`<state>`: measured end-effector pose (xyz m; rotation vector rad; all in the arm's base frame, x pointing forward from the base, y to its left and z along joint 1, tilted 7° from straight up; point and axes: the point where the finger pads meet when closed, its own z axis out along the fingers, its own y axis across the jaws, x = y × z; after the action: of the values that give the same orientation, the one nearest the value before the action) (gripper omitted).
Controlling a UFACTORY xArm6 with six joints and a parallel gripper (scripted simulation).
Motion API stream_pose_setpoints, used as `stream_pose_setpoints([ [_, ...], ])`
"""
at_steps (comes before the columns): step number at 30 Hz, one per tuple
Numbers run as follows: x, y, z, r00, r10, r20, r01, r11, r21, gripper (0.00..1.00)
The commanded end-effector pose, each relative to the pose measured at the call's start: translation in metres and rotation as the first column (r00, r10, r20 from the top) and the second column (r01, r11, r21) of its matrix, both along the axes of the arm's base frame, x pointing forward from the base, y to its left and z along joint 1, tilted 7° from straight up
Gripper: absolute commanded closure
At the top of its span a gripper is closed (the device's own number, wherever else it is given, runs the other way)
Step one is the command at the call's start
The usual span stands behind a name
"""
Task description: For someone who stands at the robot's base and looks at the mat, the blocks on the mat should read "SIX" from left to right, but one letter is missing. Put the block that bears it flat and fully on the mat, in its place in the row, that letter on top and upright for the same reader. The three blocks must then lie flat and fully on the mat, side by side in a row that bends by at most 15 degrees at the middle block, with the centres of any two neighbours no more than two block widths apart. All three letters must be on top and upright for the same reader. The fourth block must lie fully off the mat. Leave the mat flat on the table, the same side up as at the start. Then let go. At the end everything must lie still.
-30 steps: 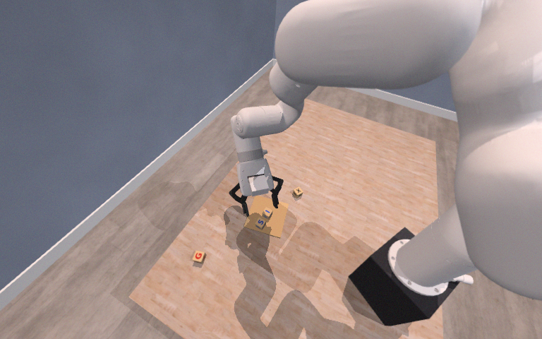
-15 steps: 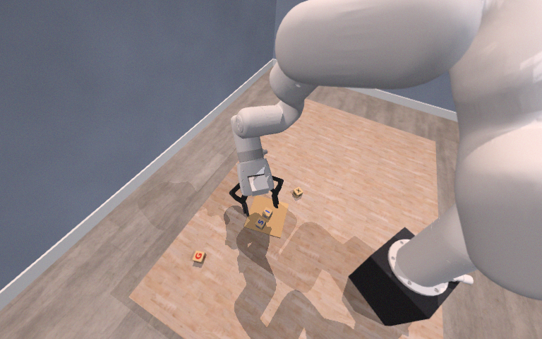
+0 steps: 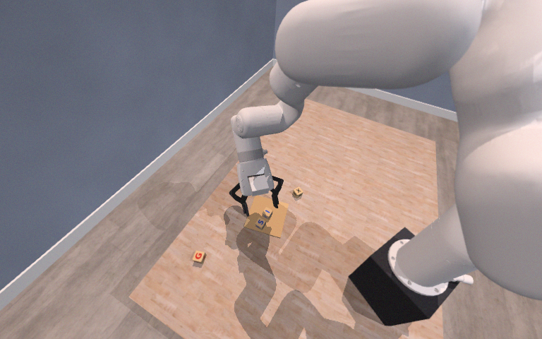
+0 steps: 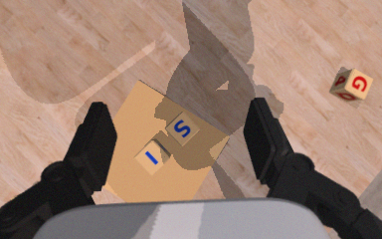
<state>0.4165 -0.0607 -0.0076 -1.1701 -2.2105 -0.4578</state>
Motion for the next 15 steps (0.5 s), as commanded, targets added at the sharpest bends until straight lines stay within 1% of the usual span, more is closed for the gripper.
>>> stream_pose_setpoints([
  [1, 0.001, 0.0, 0.001, 1.0, 0.0, 0.004, 0.0, 1.0, -0.001, 0.0],
  [9, 0.001, -0.001, 0.001, 1.0, 0.0, 0.004, 0.0, 1.0, -0.001, 0.0],
  [11, -0.001, -0.011, 0.002, 1.0, 0.0, 0.004, 0.0, 1.0, -0.002, 0.0],
  [13, -0.005, -0.03, 0.003, 1.0, 0.0, 0.005, 0.0, 1.0, -0.002, 0.0],
  [15, -0.005, -0.03, 0.003, 1.0, 0.0, 0.005, 0.0, 1.0, -0.002, 0.0],
])
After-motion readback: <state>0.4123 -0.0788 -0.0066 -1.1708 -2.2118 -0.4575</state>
